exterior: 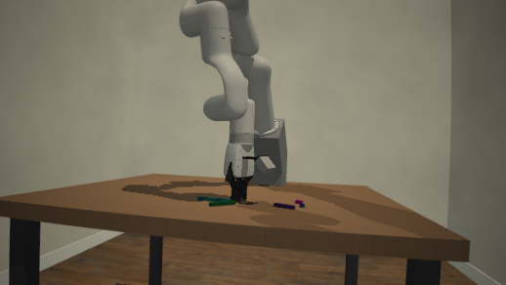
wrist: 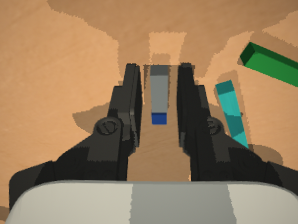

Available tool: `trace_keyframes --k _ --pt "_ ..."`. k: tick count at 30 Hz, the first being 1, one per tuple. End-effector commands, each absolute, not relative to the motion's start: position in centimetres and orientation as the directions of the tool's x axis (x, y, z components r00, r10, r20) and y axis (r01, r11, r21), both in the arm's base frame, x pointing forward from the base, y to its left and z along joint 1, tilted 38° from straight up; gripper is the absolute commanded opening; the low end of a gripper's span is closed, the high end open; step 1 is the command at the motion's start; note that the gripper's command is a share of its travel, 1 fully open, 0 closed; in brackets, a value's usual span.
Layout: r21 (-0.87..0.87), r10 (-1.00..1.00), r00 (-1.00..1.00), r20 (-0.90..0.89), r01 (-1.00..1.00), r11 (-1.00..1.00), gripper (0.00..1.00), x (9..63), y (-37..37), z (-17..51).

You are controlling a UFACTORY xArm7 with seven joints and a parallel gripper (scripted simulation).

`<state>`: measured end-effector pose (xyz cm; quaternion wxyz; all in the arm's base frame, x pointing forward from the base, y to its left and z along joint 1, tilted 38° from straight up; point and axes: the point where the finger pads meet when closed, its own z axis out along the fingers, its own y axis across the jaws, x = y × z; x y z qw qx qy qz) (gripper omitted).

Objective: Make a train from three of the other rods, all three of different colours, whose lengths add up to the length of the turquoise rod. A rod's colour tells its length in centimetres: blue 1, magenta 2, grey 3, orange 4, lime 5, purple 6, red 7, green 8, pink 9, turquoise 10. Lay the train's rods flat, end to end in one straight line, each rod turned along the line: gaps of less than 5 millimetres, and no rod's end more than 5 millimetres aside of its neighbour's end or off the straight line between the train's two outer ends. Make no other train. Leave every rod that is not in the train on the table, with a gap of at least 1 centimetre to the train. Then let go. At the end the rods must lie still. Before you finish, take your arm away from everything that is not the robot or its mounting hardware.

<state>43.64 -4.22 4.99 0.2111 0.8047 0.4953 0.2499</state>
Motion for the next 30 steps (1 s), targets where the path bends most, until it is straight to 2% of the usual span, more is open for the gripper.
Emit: trace_keyframes --k 1,30 --pt "0.588 0.903 0.384 0.193 0.691 -0.42 0.24 43.6 -4.2 5.0" --pt "0.589 0.903 0.384 0.193 0.691 -0.419 0.24 41.8 -3.9 7.4"
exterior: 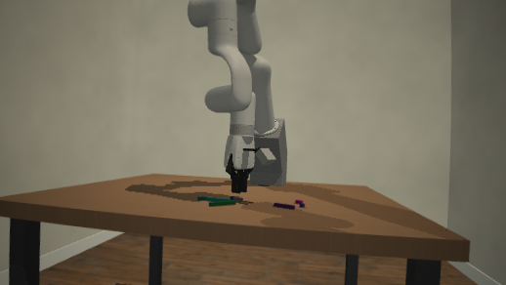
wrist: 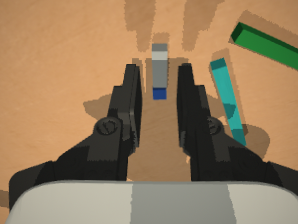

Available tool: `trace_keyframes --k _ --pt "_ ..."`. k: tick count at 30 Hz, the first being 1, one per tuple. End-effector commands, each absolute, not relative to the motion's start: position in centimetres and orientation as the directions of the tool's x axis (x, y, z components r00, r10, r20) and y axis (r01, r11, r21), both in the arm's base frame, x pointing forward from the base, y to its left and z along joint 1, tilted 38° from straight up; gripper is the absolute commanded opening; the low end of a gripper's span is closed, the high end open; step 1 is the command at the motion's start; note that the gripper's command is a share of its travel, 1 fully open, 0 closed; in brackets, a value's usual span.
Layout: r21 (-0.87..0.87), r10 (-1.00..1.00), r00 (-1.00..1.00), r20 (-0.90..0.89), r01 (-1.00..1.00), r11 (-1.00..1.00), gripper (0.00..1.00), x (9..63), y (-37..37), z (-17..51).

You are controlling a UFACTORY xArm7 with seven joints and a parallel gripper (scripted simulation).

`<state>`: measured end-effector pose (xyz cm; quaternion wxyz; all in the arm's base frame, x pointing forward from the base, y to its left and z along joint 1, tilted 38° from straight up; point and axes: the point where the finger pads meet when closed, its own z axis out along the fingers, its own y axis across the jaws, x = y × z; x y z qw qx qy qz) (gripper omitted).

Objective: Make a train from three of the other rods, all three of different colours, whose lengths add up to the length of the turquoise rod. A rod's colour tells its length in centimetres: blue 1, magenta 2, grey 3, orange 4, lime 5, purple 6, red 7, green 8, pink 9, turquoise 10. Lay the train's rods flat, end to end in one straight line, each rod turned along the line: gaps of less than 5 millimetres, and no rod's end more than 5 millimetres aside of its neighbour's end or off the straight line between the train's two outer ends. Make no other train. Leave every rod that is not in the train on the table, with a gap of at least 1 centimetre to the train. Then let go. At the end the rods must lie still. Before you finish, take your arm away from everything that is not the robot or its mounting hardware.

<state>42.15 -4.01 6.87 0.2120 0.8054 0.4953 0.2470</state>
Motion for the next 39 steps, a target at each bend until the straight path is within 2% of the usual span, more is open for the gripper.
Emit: trace_keyframes --k 1,39 --pt "0.589 0.903 0.384 0.193 0.691 -0.419 0.24 41.8 -3.9 7.4" --pt "0.588 0.903 0.384 0.193 0.692 -0.42 0.24 39.2 -3.6 10.7"
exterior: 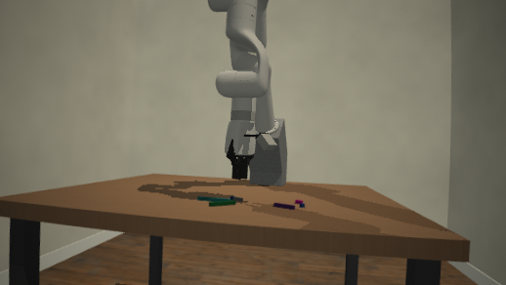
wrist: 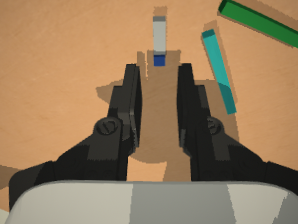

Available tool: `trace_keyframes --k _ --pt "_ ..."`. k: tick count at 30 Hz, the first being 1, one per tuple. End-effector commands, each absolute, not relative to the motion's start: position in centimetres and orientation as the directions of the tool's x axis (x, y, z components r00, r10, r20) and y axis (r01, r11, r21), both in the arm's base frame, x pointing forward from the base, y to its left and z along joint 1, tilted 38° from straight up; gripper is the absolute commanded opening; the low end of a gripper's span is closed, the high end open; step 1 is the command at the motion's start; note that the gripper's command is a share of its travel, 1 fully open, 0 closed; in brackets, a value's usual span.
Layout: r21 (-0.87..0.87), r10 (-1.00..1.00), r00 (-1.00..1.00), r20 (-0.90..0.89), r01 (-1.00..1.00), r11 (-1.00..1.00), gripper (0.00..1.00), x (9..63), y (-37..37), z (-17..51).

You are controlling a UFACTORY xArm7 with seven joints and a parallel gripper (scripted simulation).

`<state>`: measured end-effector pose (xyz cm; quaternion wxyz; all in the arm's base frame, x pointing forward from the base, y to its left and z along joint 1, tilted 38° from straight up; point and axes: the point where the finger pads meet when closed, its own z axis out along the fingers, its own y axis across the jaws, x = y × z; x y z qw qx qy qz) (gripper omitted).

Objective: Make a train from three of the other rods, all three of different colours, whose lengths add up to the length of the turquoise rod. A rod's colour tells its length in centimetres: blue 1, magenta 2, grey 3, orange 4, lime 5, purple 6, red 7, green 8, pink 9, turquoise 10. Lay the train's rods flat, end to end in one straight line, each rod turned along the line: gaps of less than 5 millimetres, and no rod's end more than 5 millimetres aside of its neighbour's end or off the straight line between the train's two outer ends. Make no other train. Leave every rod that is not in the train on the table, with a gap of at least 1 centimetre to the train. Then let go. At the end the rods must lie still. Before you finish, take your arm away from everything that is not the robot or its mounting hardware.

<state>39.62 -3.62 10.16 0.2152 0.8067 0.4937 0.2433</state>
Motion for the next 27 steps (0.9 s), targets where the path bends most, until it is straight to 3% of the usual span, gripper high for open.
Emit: trace_keyframes --k 1,26,27 --pt "0.588 0.903 0.384 0.193 0.692 -0.42 0.24 39.1 -3.5 10.8" --pt "0.588 0.903 0.384 0.193 0.691 -0.42 0.24 38.1 -3.4 12.1" --pt "0.588 0.903 0.384 0.193 0.691 -0.42 1.0 38.1 -3.4 12.1"
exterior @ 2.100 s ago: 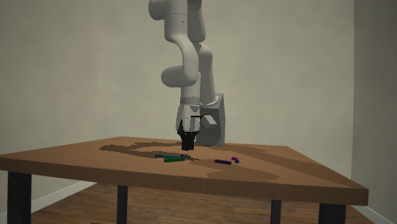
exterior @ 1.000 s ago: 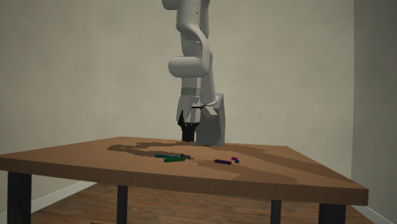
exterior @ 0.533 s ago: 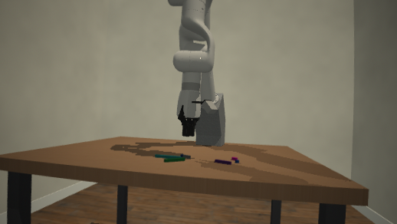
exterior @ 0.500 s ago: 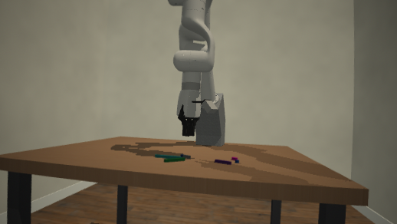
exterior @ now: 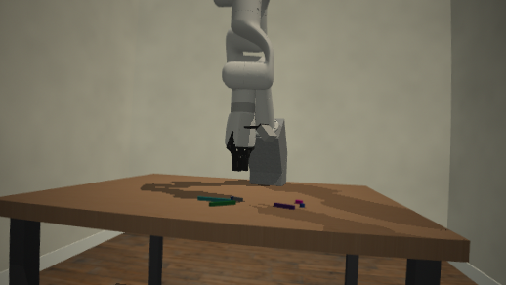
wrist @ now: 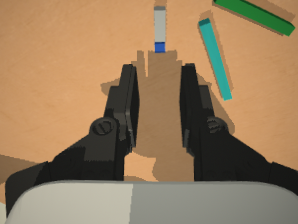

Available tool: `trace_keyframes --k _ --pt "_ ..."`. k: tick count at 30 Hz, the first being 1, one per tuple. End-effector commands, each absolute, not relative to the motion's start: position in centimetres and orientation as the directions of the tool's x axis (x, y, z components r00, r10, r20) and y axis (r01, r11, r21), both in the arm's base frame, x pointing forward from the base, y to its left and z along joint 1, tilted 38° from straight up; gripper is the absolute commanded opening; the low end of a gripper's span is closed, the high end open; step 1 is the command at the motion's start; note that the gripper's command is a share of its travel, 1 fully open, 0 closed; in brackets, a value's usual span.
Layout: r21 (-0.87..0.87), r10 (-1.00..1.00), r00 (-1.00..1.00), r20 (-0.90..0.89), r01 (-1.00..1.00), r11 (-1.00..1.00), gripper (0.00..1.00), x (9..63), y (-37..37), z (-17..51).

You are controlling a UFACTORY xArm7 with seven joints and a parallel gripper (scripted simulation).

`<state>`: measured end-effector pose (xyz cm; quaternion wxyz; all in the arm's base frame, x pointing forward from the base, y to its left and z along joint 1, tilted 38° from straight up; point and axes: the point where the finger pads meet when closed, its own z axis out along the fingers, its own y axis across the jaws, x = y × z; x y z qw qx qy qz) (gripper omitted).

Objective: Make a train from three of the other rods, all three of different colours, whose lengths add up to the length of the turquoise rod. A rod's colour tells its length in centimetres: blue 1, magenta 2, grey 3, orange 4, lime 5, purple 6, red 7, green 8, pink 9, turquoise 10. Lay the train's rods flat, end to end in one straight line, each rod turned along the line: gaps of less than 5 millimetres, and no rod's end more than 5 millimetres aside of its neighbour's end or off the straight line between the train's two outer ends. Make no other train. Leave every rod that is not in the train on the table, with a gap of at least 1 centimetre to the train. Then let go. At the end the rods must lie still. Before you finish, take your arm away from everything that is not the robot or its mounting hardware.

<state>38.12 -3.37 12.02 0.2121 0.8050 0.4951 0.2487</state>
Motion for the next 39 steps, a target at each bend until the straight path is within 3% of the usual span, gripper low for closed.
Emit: trace_keyframes --k 1,24,39 --pt "0.588 0.903 0.384 0.193 0.691 -0.42 1.0 38.1 -3.4 12.1" --pt "0.59 0.904 0.383 0.189 0.691 -0.417 1.0 38.5 -3.1 12.2" --pt "0.605 0.921 0.355 0.158 0.702 -0.374 1.0 44.1 7.0 13.1"
